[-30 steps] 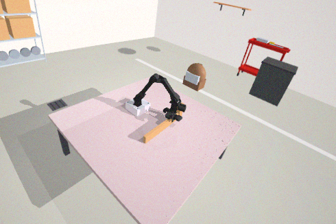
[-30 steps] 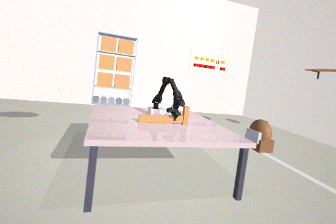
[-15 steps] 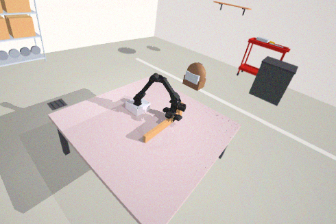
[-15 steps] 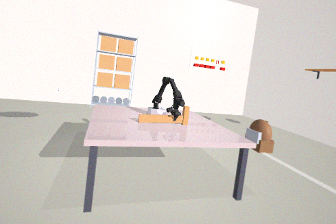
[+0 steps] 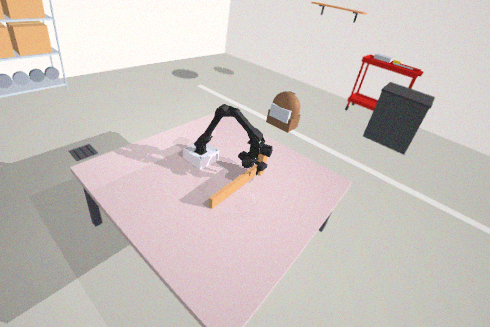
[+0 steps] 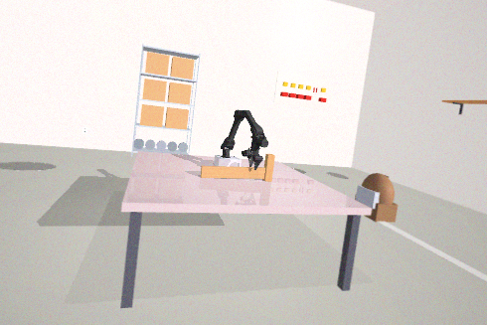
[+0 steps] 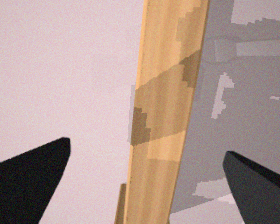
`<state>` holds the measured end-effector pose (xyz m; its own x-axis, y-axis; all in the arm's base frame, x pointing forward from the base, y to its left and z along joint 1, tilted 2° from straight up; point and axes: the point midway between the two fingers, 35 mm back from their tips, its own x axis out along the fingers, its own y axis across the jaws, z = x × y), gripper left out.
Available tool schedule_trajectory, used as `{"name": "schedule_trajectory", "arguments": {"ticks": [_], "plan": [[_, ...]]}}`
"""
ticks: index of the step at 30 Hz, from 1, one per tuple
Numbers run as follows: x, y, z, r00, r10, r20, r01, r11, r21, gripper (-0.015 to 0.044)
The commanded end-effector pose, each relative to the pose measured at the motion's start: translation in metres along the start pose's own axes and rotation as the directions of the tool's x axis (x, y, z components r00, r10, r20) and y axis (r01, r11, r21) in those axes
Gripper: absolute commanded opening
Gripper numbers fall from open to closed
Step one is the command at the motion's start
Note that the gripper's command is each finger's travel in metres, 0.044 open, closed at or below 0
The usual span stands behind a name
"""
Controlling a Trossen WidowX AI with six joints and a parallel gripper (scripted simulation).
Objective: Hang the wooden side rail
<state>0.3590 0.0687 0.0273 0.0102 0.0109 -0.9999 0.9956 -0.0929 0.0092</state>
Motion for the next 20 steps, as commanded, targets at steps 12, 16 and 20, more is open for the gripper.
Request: {"name": "schedule_trajectory", "arguments": {"ticks": [12, 16, 20], "plan": [[0.002, -0.001, 0.026, 1.0, -0.015, 0.004, 0.014, 1.0, 0.01, 0.044], [0.002, -0.001, 0.026, 1.0, -0.015, 0.004, 0.014, 1.0, 0.01, 0.044], [0.002, -0.001, 0.026, 1.0, -0.015, 0.004, 0.014, 1.0, 0.01, 0.044]]}}
